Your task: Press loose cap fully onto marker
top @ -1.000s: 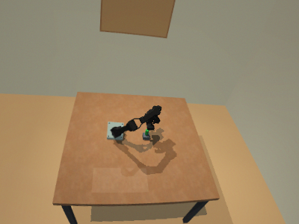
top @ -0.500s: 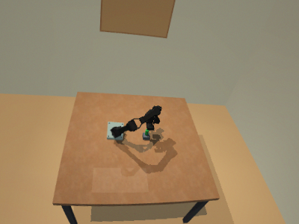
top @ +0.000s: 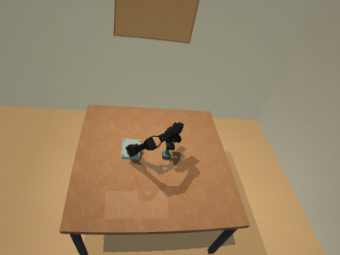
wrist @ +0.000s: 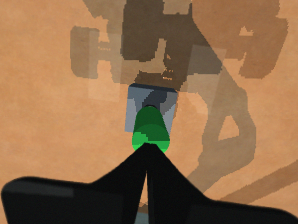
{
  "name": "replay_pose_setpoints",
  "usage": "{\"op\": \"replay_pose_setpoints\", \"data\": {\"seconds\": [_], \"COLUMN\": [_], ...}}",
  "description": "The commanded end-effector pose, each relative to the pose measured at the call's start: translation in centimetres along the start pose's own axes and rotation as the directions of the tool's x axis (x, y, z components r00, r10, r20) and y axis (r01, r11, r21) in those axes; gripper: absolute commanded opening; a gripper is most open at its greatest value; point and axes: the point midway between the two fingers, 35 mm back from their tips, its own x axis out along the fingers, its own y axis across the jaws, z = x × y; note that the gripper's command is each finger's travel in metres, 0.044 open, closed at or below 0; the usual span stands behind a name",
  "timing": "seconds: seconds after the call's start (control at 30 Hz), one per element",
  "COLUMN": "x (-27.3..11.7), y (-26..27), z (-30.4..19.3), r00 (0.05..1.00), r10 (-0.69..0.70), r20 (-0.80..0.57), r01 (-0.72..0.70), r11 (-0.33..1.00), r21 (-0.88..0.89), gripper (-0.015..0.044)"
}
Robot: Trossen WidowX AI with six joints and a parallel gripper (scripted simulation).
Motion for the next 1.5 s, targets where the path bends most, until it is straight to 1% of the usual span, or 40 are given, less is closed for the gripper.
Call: {"op": "replay_pose_setpoints", "data": {"seconds": [0.0, 0.37, 0.73, 0.8, 0.97, 1.03, 1.13, 1.47], "x": [0.7, 2.2, 1.6, 0.7, -6.3, -7.3, -7.3, -7.3], "y": [-0.1, -0.1, 0.1, 0.1, 0.1, 0.1, 0.1, 0.1], "z": [0.0, 0.0, 0.1, 0.2, 0.0, -0.1, -0.1, -0.1], "r00": [1.0, 1.0, 1.0, 1.0, 0.998, 0.997, 0.997, 0.997], "r10": [-0.004, -0.005, 0.004, 0.007, 0.029, 0.032, 0.032, 0.032], "r20": [0.001, 0.001, 0.011, 0.018, 0.064, 0.069, 0.069, 0.069], "r01": [0.004, 0.005, -0.004, -0.007, -0.026, -0.028, -0.028, -0.028], "r11": [1.0, 1.0, 1.0, 1.0, 0.998, 0.997, 0.997, 0.997], "r21": [-0.006, -0.006, 0.001, -0.006, -0.059, -0.067, -0.067, -0.067], "gripper": [0.0, 0.0, 0.0, 0.0, 0.0, 0.0, 0.0, 0.0263]}}
